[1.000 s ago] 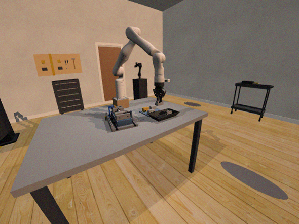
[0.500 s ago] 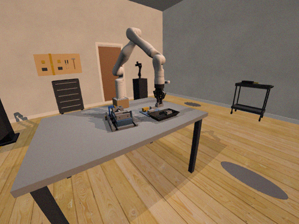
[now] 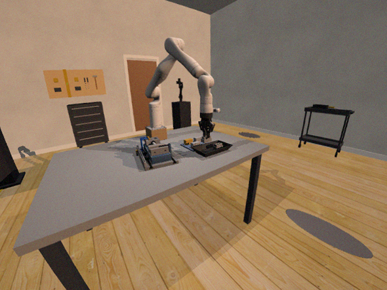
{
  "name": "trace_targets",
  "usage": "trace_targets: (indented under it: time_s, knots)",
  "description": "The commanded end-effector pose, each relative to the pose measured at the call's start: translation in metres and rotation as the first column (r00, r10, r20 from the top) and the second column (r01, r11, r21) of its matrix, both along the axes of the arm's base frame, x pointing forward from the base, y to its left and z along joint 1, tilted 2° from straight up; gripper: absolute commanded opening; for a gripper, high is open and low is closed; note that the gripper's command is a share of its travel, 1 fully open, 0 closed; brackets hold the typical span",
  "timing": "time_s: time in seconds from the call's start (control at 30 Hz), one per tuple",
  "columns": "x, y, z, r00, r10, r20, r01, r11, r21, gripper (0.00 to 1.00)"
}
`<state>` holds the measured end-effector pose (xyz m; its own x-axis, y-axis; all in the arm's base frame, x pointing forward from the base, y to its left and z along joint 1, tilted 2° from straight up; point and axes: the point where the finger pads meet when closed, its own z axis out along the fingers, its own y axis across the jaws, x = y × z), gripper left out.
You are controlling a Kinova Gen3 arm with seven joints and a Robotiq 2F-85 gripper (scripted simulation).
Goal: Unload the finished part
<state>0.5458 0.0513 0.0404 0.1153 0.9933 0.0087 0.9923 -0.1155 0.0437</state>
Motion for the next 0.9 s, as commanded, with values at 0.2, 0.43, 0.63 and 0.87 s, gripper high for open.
trace_targets:
  time_s: [0.2,0.43,0.63,0.87]
  knots:
    - [0.0,0.0,-0.019,1.0,0.001,-0.005,-0.001,1.0,0.0,0.0]
    - [0.0,0.0,-0.029,1.0,0.001,-0.005,-0.001,1.0,0.0,0.0]
    - [0.001,0.0,-0.039,1.0,0.001,-0.005,-0.001,1.0,0.0,0.0]
    - [0.001,0.001,-0.048,1.0,0.001,-0.005,-0.001,1.0,0.0,0.0]
